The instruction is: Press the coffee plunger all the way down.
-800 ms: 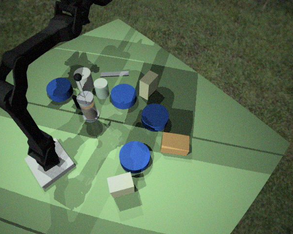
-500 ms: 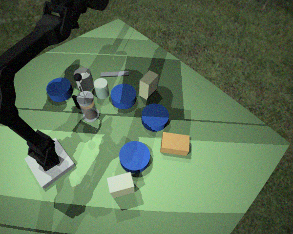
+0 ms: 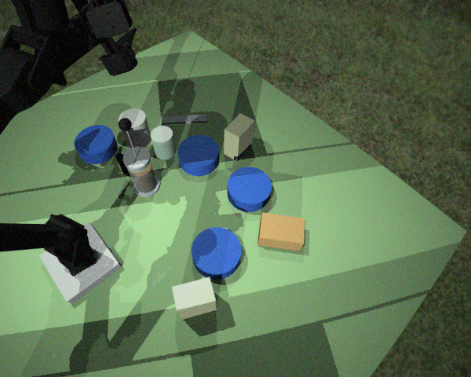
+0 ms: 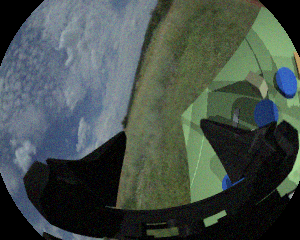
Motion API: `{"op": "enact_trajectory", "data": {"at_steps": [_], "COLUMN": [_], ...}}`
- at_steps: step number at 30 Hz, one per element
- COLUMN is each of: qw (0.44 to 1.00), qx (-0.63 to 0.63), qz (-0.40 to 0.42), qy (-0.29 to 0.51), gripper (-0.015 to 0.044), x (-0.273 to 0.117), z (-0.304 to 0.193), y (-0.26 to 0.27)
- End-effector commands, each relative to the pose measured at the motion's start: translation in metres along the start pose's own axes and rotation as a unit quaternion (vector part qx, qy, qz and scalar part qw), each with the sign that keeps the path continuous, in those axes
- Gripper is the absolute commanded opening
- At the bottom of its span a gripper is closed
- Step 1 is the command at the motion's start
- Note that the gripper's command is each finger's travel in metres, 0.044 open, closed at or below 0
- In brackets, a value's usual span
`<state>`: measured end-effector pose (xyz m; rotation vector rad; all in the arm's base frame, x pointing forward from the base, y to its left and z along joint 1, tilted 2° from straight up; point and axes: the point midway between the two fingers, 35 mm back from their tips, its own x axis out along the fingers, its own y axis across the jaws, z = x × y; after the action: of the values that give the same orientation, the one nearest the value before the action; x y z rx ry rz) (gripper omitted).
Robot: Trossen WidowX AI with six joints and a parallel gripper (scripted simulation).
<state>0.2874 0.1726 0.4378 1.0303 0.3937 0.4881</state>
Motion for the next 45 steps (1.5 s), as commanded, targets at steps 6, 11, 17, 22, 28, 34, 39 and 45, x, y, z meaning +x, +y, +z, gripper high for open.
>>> {"op": "enact_trajectory", "data": {"at_steps": [6, 11, 17, 22, 28, 34, 39, 45], "qw": [0.918, 0.845, 0.841, 0.841, 0.841, 0.841, 0.841, 0.841], "qx": [-0.359, -0.485, -0.491, -0.491, -0.492, -0.492, -0.492, -0.492], "qz": [-0.15, -0.186, -0.187, -0.186, -0.184, -0.184, -0.184, -0.183], "qy": [0.073, 0.127, 0.13, 0.131, 0.131, 0.131, 0.131, 0.131], "gripper": [0.044, 0.044, 0.044, 0.044, 0.044, 0.044, 0.044, 0.044], "x": [-0.089, -0.125, -0.123, -0.117, -0.114, -0.106, -0.099, -0.09], "z": [-0.034, -0.047, -0.057, -0.074, -0.075, -0.075, -0.075, -0.076], "y": [-0.085, -0.118, -0.137, -0.171, -0.172, -0.175, -0.179, -0.183]}}
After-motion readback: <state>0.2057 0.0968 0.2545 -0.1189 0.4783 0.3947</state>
